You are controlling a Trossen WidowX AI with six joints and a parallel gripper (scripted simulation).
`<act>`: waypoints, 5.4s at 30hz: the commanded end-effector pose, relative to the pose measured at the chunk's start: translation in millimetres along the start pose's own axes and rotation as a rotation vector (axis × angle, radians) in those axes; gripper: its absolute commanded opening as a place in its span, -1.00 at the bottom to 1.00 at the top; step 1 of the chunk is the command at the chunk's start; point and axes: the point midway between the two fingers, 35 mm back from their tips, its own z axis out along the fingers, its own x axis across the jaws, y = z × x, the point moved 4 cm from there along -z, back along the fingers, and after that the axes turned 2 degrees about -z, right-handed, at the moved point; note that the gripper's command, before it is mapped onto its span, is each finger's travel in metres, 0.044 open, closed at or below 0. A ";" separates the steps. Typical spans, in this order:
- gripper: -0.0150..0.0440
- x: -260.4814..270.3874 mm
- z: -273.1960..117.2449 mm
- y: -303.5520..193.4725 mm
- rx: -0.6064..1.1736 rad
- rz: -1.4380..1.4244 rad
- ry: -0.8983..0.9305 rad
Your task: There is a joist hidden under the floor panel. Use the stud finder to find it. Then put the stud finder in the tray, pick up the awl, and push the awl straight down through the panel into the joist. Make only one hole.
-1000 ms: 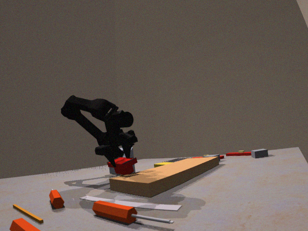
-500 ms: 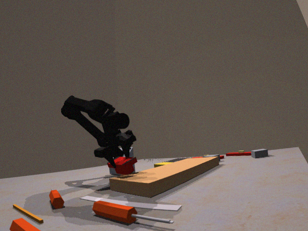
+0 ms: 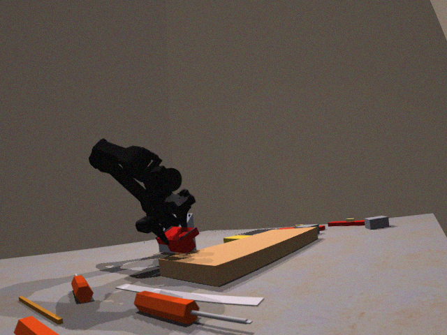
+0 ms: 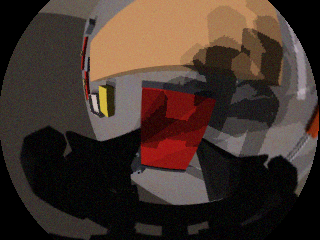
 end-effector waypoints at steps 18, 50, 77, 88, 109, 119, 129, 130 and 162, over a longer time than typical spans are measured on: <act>-0.49 -9.6 -2.9 0.7 -0.027 -0.014 0.140; -0.49 -21.4 0.7 0.4 -0.023 -0.038 0.333; -0.49 -35.5 13.8 1.4 -0.042 -0.041 0.441; -0.49 -45.8 28.6 3.7 -0.050 -0.031 0.426; 1.00 -46.1 25.1 3.9 -0.053 -0.025 0.423; 1.00 -51.3 14.2 3.7 -0.054 -0.025 0.422; 1.00 -57.0 1.6 2.9 -0.054 -0.025 0.421; 1.00 -57.5 0.4 2.8 -0.054 -0.025 0.421; 1.00 -57.4 -75.1 -6.4 -0.137 -0.011 0.375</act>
